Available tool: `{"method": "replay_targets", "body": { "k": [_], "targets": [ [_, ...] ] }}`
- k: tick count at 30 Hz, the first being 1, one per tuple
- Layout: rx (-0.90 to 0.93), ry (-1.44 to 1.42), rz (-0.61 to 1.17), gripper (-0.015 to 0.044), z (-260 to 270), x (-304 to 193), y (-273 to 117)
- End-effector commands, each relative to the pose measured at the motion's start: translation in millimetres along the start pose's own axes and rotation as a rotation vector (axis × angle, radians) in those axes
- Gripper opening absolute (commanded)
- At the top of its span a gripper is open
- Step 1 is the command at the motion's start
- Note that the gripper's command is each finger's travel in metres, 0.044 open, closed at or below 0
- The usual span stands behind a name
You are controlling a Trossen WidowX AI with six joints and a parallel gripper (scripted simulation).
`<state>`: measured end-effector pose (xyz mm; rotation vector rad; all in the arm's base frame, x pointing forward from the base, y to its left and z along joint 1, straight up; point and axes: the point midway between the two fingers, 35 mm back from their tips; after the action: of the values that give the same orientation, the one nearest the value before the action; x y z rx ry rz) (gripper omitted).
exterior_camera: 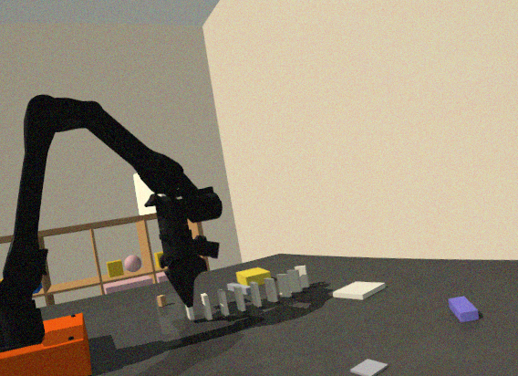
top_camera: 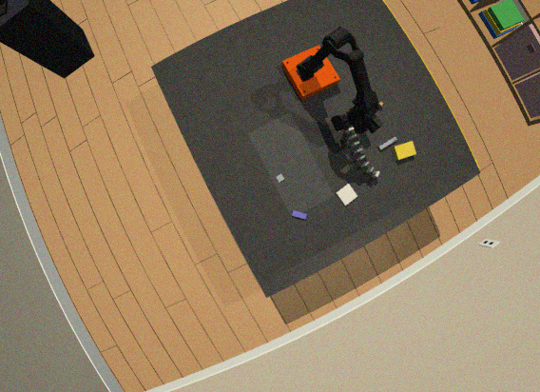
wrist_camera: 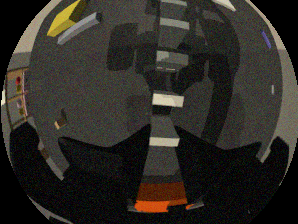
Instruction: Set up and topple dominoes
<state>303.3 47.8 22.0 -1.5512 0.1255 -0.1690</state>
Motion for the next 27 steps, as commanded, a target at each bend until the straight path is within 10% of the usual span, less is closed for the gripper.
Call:
{"method": "replay_targets", "body": {
  "k": [1, 10, 22, 27],
  "targets": [
    [-0.006, 0.004, 0.007, 0.0107, -1, -2, 7],
    [-0.006, 0.004, 0.007, 0.0107, -1, -2, 7],
    [-0.006, 0.004, 0.007, 0.0422, -1, -2, 7],
    [-0.006, 0.003, 0.006, 0.0440, 0, 1, -3]
  ]
}}
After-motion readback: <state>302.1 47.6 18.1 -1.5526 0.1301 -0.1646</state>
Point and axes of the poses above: the point midway between the two fingers, 35 mm back from their tips, its own y axis out along the fingers, its own z axis across the jaws, x = y × z, and after that the axes turned 2 degrees about y, right-handed
